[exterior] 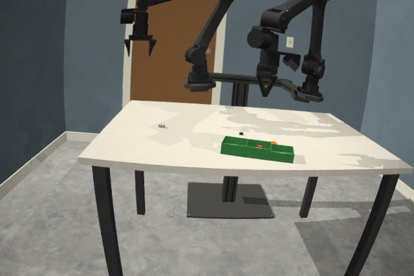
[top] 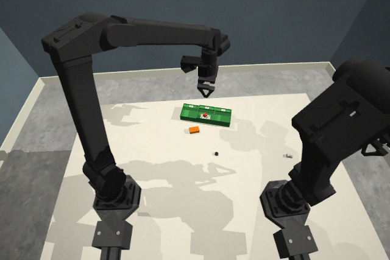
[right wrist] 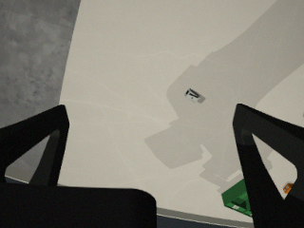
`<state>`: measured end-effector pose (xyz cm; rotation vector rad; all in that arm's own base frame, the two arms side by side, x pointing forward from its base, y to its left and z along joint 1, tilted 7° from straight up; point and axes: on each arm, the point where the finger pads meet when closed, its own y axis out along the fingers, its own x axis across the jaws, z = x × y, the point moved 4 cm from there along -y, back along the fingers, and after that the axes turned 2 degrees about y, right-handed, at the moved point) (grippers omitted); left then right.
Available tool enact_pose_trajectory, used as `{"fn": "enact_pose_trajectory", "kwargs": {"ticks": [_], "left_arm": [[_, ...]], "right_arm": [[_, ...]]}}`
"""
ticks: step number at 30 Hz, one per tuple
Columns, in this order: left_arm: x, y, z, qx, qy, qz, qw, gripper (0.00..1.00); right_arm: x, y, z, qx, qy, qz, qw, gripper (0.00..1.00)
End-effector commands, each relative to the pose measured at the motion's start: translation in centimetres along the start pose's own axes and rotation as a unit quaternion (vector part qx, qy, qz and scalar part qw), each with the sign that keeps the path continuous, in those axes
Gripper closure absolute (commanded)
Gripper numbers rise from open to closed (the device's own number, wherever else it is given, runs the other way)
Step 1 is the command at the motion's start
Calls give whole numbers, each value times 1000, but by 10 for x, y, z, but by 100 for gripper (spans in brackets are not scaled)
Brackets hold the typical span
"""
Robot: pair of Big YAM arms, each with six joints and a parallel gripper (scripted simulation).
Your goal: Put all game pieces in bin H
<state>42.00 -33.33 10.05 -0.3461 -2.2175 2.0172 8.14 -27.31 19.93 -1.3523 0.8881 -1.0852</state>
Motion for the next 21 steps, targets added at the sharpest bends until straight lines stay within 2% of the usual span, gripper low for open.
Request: {"fn": "enact_pose_trajectory", "kwargs": {"ticks": [1,21], "left_arm": [[-7,0,-5,1,-1,7,1000,0],[-5,3,-6,0,-1,4,1000,0]], "right_arm": [[-5,-5,-3,0,9,-1,1000,0],[-5,-5,-3,0,9,-1,1000,0]]}}
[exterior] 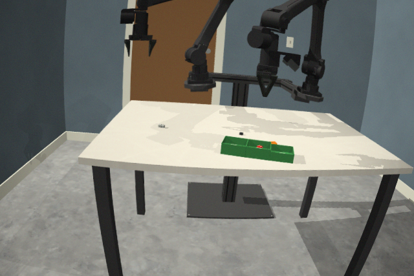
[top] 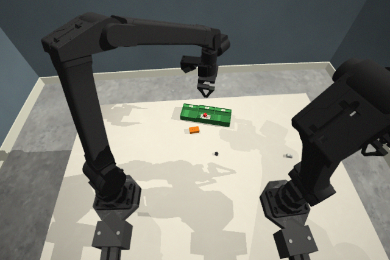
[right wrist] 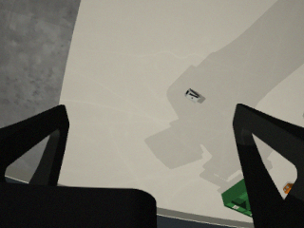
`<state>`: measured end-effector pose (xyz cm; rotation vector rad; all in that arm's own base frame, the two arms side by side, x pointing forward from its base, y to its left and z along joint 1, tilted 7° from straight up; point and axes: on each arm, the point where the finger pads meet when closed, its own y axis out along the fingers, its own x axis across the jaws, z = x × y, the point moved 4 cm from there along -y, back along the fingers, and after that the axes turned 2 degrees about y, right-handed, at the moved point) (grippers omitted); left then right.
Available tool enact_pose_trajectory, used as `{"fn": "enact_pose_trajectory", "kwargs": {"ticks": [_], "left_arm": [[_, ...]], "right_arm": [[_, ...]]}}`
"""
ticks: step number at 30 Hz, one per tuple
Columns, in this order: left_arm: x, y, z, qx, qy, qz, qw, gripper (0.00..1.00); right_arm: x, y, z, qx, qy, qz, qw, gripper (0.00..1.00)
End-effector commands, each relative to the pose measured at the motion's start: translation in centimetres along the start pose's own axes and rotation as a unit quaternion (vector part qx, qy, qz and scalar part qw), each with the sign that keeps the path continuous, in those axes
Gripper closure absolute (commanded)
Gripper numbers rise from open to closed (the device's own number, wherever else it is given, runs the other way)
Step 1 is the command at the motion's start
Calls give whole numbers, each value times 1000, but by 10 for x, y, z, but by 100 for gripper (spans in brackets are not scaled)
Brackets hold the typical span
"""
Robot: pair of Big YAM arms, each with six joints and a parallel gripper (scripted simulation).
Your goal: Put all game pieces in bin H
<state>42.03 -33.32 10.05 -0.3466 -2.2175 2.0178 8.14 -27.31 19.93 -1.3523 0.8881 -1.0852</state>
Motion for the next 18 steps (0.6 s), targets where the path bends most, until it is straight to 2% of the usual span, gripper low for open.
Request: {"fn": "enact_pose_trajectory", "kwargs": {"ticks": [1,18], "left_arm": [[-4,3,-6,-1,-1,3,1000,0],[-6,1,-5,1,-1,6,1000,0]], "right_arm": [[-5,-5,-3,0,9,-1,1000,0],[-5,-5,-3,0,9,-1,1000,0]]}}
